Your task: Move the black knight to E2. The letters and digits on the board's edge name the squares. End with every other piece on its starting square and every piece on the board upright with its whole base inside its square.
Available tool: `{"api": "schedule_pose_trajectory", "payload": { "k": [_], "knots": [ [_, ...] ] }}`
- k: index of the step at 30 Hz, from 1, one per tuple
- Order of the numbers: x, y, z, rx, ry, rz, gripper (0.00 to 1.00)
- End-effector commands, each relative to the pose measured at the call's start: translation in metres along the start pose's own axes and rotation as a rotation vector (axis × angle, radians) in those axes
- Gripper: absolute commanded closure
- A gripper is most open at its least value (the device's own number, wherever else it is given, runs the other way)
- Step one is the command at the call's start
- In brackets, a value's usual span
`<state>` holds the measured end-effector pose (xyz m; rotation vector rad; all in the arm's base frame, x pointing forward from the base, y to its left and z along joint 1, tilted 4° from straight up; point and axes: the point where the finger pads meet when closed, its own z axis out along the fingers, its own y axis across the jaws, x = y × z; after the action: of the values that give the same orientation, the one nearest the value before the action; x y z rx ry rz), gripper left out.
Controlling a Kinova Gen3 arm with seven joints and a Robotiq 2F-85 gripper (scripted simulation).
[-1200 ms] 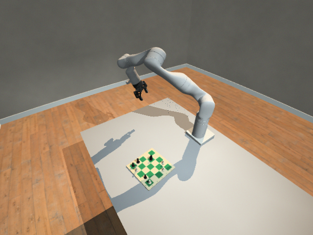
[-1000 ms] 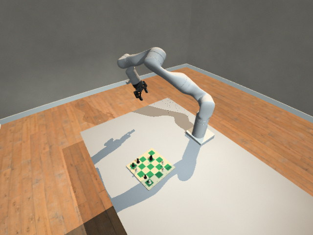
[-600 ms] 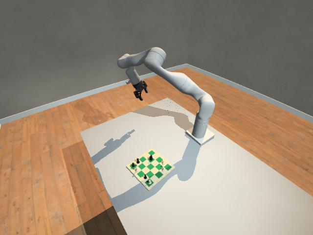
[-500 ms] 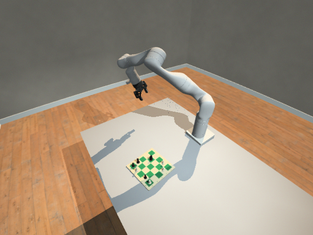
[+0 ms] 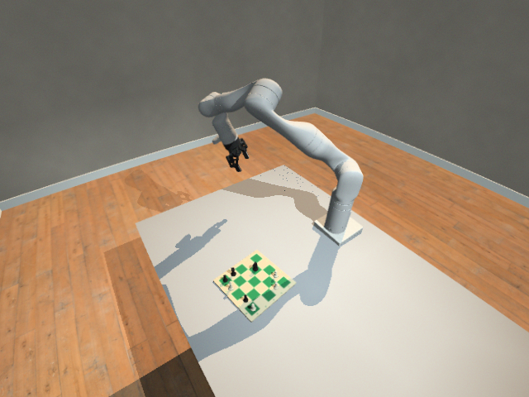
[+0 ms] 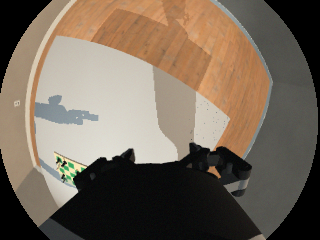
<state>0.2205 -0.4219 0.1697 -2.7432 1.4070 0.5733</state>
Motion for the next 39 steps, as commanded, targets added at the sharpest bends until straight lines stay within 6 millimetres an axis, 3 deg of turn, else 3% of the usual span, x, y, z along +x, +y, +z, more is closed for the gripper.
{"api": "schedule_pose_trajectory", "payload": {
  "k": [1, 15, 30, 32, 39],
  "knots": [
    [-0.001, -0.005, -0.001, 0.006, 0.01, -0.028, 0.0],
    [-0.002, -0.045, 0.006, 0.054, 0.075, -0.289, 0.0],
    [-0.004, -0.123, 0.023, 0.151, 0.206, -0.812, 0.0],
    [-0.004, -0.123, 0.023, 0.151, 0.206, -0.812, 0.0],
    [-0.005, -0.166, 0.032, 0.204, 0.276, -1.094, 0.0]
  ]
}}
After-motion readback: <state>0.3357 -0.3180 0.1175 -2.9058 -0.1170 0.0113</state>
